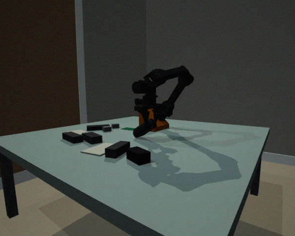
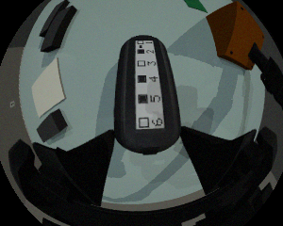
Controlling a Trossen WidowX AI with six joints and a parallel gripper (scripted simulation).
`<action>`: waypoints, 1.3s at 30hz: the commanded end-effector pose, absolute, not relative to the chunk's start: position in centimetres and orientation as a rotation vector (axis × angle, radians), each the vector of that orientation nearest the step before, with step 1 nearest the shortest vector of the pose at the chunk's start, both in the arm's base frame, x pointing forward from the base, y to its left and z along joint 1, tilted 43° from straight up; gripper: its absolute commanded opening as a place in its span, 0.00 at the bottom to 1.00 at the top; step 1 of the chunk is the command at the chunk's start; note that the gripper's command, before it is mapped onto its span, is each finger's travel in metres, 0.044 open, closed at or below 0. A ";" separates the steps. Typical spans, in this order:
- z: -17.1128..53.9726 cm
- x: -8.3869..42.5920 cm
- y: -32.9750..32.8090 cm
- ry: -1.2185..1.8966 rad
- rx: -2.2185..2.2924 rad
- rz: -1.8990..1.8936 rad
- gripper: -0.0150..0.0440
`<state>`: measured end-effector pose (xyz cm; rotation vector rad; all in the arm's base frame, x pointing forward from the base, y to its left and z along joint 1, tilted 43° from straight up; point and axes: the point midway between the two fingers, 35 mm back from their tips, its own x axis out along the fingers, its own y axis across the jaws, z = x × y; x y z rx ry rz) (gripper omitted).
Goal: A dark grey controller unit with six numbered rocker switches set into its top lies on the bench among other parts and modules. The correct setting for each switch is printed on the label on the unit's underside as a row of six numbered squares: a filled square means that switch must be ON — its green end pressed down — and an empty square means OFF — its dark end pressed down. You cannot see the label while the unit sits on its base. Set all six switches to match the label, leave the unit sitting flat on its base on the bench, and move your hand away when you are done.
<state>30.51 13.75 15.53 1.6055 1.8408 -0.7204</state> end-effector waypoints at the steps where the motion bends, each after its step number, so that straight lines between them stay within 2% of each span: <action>1: 15.5 30.6 13.2 1.835 1.606 -0.717 0.82; 39: 15.2 31.0 10.1 1.834 1.605 -0.719 0.82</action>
